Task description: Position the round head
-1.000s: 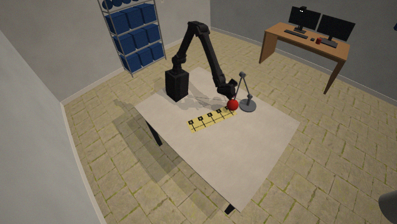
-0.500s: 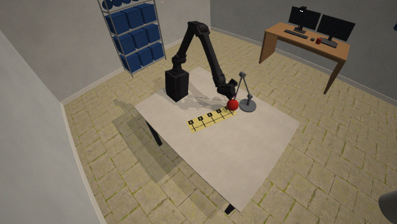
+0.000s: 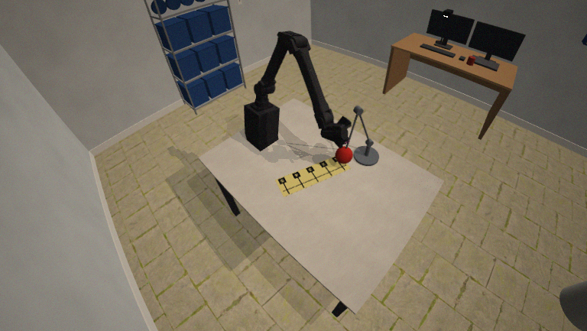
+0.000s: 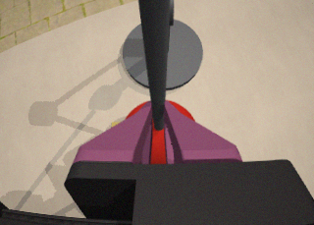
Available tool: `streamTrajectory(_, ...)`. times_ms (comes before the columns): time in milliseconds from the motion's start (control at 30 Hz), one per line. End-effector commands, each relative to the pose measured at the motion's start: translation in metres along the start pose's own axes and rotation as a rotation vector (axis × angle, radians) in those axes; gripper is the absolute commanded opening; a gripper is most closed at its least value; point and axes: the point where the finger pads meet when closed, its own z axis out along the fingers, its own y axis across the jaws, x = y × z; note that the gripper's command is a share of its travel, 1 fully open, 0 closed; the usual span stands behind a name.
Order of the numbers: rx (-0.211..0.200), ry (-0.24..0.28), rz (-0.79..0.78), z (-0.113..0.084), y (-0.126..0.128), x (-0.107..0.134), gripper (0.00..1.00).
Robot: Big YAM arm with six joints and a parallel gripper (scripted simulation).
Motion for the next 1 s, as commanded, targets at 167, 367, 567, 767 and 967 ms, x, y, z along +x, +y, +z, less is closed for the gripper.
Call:
streamTrajectory(167, 0.020, -0.013, -0.002, -0.015, -0.002, 0.012, 0.00)
streamTrajectory(367, 0.026, -0.016, 0.000, -0.020, -0.001, 0.018, 0.00)
streamTrajectory(567, 0.022, -0.016, -0.003, -0.030, -0.002, 0.028, 0.00)
streamTrajectory(767, 0.018, -0.016, -0.007, -0.040, -0.003, 0.037, 0.00)
streamTrajectory(967, 0.016, -0.016, -0.008, -0.045, -0.004, 0.042, 0.00)
